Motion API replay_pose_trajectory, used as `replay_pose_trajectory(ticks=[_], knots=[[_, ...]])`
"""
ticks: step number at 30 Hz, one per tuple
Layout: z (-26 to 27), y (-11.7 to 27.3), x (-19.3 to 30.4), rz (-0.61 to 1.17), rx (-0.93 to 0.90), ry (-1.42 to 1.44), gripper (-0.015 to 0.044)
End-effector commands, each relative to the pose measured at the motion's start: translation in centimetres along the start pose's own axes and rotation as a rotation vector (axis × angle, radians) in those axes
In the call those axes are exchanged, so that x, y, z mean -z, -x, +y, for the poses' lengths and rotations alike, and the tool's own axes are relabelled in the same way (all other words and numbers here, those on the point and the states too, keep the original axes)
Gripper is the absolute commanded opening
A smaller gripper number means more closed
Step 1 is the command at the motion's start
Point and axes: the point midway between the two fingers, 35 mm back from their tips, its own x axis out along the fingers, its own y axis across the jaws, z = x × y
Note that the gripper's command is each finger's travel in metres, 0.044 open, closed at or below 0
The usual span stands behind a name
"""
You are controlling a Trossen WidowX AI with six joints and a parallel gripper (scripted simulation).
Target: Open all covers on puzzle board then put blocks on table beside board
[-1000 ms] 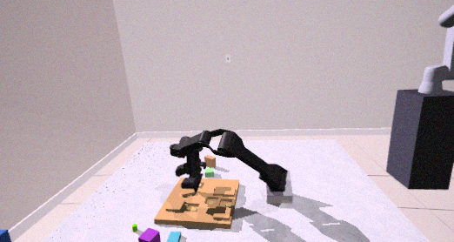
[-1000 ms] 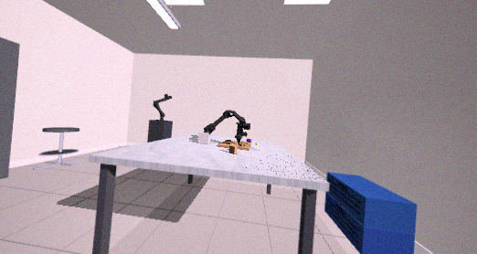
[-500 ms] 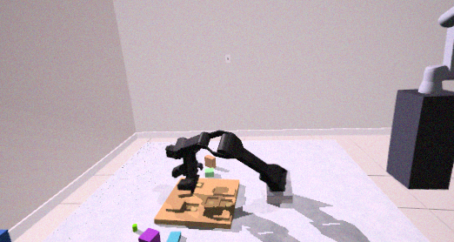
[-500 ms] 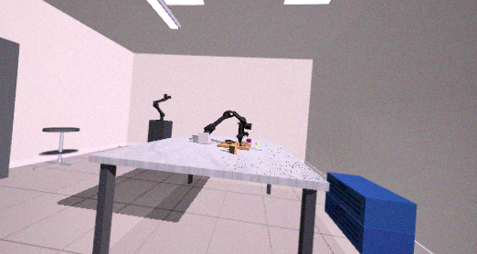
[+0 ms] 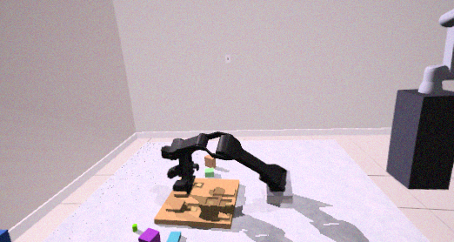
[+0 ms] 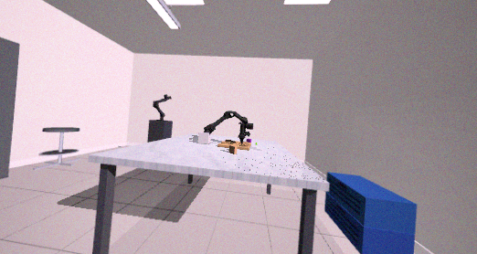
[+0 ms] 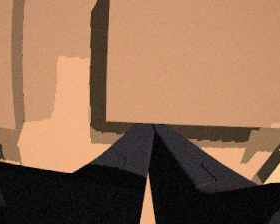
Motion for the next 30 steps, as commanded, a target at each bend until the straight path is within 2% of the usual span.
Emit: replay_pose_trajectory(ticks=[1,30], knots=[[0.2,-0.1,-0.2,0.007,-0.008,-0.006,0.0],[0.2,3.6,-0.5,0.007,-0.005,-0.007,0.0]])
